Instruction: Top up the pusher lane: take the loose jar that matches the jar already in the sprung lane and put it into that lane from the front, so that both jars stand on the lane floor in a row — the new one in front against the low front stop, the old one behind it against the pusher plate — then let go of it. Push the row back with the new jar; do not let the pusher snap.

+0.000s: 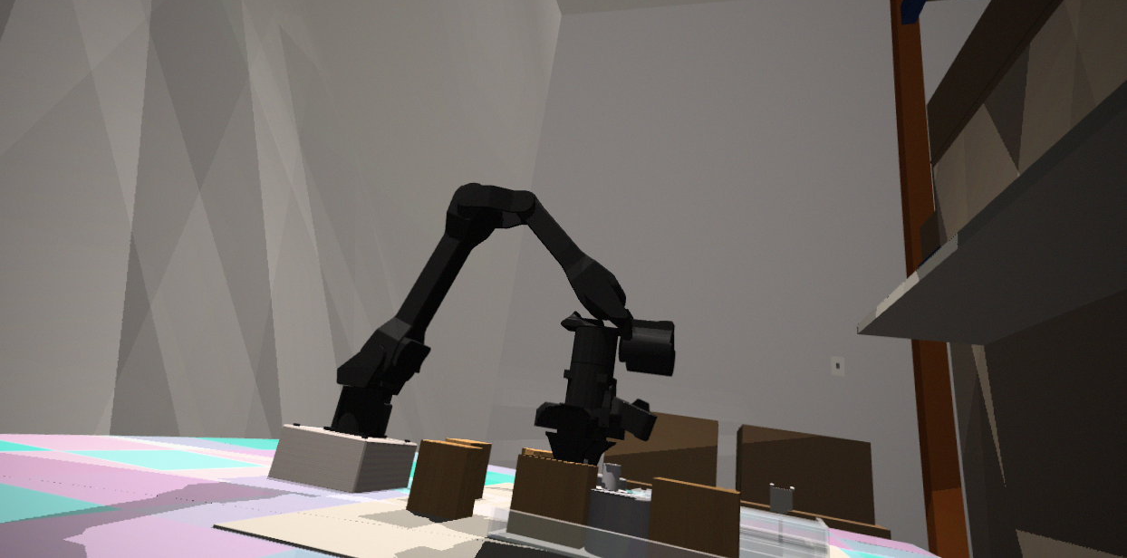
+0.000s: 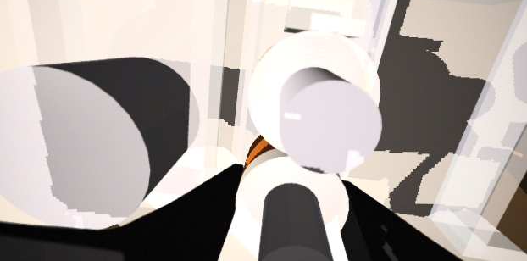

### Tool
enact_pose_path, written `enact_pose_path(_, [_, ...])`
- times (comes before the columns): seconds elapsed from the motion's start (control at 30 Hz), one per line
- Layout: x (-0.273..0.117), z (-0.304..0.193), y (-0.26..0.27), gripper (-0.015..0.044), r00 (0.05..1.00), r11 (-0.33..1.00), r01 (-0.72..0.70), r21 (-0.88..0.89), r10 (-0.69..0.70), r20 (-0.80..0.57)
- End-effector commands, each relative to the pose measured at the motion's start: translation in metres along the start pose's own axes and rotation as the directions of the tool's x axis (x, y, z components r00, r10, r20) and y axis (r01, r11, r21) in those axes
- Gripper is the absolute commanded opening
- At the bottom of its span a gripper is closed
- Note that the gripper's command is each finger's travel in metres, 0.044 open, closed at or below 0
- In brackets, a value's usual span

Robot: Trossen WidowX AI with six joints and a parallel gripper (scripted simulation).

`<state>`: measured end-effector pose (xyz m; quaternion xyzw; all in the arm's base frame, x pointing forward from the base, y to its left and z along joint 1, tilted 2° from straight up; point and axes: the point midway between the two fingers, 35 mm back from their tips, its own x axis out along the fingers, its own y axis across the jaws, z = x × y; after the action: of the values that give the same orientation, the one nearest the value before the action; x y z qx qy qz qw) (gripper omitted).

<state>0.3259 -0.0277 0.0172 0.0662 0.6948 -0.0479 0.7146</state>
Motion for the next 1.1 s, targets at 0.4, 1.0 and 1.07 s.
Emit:
enact_pose_path(0.4, [0.0001,-0.0026,0.0000,0.0000,1.000,1.000,0.000,-0.001,0.000,0.012])
enact_pose_path(1.0, [0.0002,-0.0021,0.0000,0.0289,1.000,1.000,0.000,-0.001,0.000,0.012])
enact_pose_path(1.07, [0.0002,-0.0021,0.0000,0.0300,1.000,1.000,0.000,-0.001,0.000,0.012])
